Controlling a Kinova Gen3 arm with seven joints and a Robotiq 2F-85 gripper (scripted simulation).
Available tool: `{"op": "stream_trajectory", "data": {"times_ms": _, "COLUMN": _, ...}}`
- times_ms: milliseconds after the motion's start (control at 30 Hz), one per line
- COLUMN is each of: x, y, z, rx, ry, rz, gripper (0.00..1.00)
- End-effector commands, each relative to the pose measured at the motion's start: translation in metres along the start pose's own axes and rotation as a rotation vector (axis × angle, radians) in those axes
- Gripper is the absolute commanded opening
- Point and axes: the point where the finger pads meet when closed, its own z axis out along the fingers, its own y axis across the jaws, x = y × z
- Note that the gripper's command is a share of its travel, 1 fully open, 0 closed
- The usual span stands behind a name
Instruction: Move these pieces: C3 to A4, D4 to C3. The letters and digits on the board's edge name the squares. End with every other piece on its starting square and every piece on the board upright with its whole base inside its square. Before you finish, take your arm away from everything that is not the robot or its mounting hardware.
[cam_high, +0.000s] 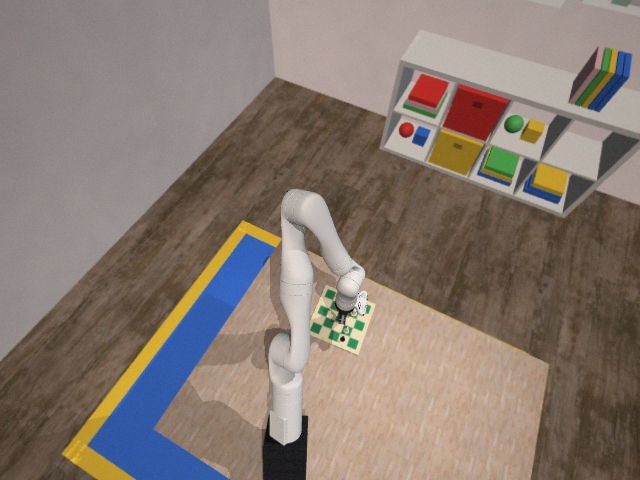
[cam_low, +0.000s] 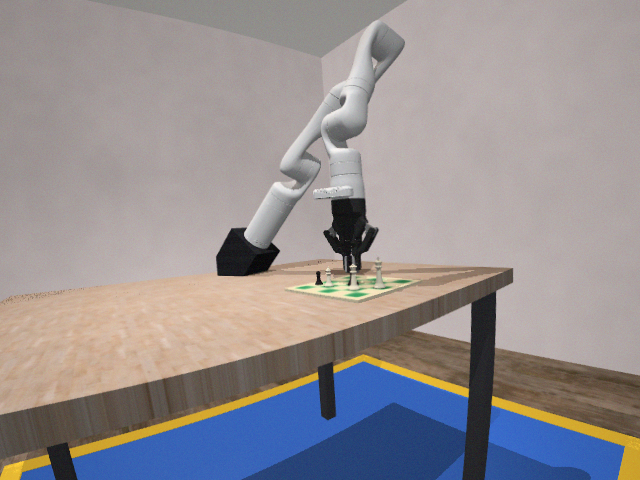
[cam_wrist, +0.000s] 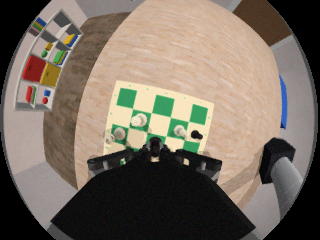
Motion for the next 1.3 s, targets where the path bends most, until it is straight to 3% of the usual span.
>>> {"op": "stream_trajectory", "data": {"times_ms": 0, "x": 0.0002, "y": -0.0002, "z": -0.0001, "rx": 0.001, "ry": 0.001, "rz": 0.0, "gripper": 0.0}}
{"op": "stream_trajectory", "data": {"times_ms": 1267, "x": 0.0002, "y": -0.0002, "z": -0.0068, "rx": 0.001, "ry": 0.0, "rz": 0.0, "gripper": 0.0}}
